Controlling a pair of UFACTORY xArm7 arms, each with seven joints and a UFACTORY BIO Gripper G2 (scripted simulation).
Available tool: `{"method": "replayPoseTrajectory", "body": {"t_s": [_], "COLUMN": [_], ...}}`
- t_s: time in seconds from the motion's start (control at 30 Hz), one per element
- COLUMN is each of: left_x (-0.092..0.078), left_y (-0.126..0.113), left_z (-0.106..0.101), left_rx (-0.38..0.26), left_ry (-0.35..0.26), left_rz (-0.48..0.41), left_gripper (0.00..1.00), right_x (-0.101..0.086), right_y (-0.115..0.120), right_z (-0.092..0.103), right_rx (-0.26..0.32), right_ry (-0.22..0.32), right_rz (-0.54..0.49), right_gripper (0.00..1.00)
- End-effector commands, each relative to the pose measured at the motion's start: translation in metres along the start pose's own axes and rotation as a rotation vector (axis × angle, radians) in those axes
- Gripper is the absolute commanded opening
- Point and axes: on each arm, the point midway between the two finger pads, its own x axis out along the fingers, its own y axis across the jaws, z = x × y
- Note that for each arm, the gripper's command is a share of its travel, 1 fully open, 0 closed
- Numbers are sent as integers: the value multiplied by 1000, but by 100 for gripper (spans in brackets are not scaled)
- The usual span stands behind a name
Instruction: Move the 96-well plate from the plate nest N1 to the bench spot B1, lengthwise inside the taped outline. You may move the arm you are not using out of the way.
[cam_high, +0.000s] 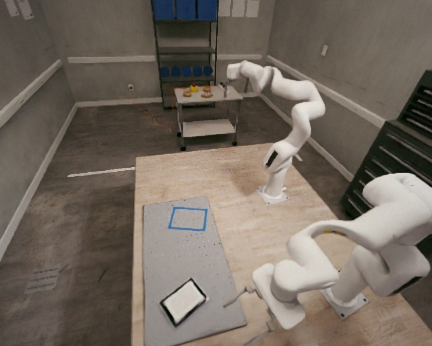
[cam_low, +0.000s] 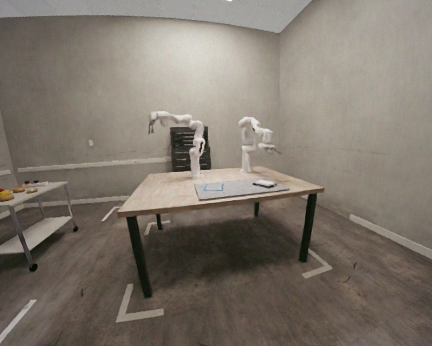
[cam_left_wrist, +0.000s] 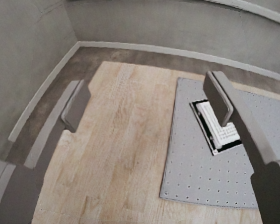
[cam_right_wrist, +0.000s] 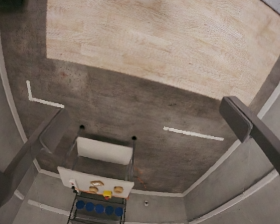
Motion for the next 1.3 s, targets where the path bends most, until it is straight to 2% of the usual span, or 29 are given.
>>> {"method": "replayPoseTrajectory", "body": {"t_s": [0.0, 0.07, 0.13, 0.23, 0.63, 0.83, 0.9, 0.97, 1.27], "left_x": [3, 3, 3, 1, 1, 13, 13, 17, 35], "left_y": [12, 17, 21, 29, 29, 7, 7, -1, -34], "left_z": [14, 23, 27, 40, 40, 24, 24, 18, -6], "left_rx": [16, 37, 41, 70, 70, 47, 47, 39, 38], "left_ry": [-71, -133, -148, -223, -223, -229, -229, -231, -231], "left_rz": [-7, -19, -21, -38, -38, 161, 161, 227, 233], "left_gripper": [37, 37, 37, 37, 37, 37, 37, 37, 37], "right_x": [-2, -2, -2, -2, -2, -2, -2, -2, -2], "right_y": [0, 0, 0, 0, 0, 0, 0, 0, 0], "right_z": [0, 0, 0, 0, 0, 0, 0, 0, 0], "right_rx": [0, 0, 0, 0, 0, 0, 0, 0, 0], "right_ry": [4, 4, 4, 4, 4, 4, 4, 4, 4], "right_rz": [0, 0, 0, 0, 0, 0, 0, 0, 0], "right_gripper": [100, 100, 100, 100, 100, 100, 100, 100, 100]}}
